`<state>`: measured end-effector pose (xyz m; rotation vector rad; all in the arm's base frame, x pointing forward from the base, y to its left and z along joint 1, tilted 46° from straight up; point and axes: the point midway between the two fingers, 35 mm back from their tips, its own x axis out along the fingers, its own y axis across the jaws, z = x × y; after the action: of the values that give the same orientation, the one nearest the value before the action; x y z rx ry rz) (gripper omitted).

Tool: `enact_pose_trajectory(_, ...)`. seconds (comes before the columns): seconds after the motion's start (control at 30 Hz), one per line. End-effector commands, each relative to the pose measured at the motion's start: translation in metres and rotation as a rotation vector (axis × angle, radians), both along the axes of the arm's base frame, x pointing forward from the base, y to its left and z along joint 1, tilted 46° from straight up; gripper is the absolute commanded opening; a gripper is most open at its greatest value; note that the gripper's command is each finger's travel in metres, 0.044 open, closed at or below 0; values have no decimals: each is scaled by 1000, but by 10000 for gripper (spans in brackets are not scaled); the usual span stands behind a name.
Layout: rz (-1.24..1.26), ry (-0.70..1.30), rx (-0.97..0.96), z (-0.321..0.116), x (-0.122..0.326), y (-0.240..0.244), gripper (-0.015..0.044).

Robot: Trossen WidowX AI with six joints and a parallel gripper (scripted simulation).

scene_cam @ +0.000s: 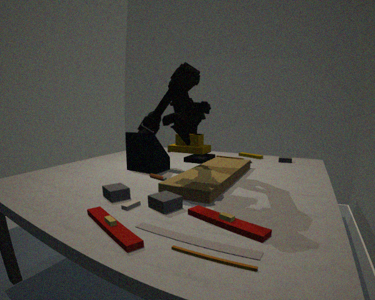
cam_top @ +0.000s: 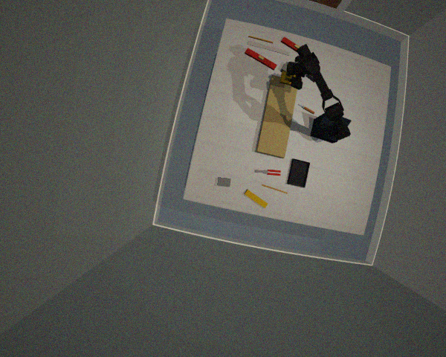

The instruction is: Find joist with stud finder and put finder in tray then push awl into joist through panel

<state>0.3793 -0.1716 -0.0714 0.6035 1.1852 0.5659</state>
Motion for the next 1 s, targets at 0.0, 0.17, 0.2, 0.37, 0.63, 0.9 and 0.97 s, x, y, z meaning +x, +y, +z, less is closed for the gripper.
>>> enact_pose_trajectory(0.0, 40, -27, -18, 15, 8, 12, 0)
enact_pose_trajectory(0.17, 101, -73, -45, 41, 19, 36, 0)
enact_pose_trajectory(0.2, 113, -83, -50, 46, 21, 41, 0)
enact_pose_trajectory(0.37, 174, -132, -74, 71, 29, 68, 0)
enact_pose_trajectory(0.63, 272, -214, -105, 111, 34, 112, 0)
enact_pose_trajectory(0.9, 370, -300, -128, 149, 30, 158, 0)
enact_pose_trajectory(0.97, 394, -323, -133, 158, 28, 169, 0)
